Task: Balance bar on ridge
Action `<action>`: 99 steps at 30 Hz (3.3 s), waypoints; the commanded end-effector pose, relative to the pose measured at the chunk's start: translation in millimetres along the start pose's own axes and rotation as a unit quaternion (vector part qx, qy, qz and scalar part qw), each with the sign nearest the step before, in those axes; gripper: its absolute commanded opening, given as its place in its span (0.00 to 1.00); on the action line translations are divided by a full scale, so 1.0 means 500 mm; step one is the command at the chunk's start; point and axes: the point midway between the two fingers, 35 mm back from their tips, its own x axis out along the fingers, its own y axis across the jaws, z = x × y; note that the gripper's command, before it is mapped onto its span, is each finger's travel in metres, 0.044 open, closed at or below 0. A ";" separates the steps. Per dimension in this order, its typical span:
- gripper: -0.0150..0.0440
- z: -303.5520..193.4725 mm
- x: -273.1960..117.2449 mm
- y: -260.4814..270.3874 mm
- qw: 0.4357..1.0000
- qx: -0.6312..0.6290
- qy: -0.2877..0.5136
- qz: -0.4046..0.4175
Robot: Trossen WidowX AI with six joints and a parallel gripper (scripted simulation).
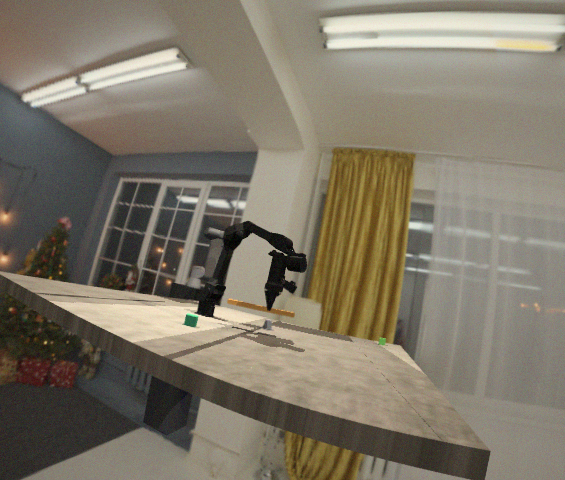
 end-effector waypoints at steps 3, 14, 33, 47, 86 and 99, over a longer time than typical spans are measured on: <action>0.25 0.007 -0.014 0.017 1.000 0.022 -0.004 -0.004; 0.25 0.042 -0.015 0.097 0.993 0.115 -0.004 -0.002; 0.25 0.071 -0.016 0.241 0.959 0.283 -0.004 0.002; 0.25 0.066 -0.006 0.294 0.935 0.356 -0.004 0.004; 0.25 0.062 0.070 0.290 0.934 0.357 -0.004 0.004; 0.25 0.062 0.072 0.290 0.934 0.357 -0.004 0.004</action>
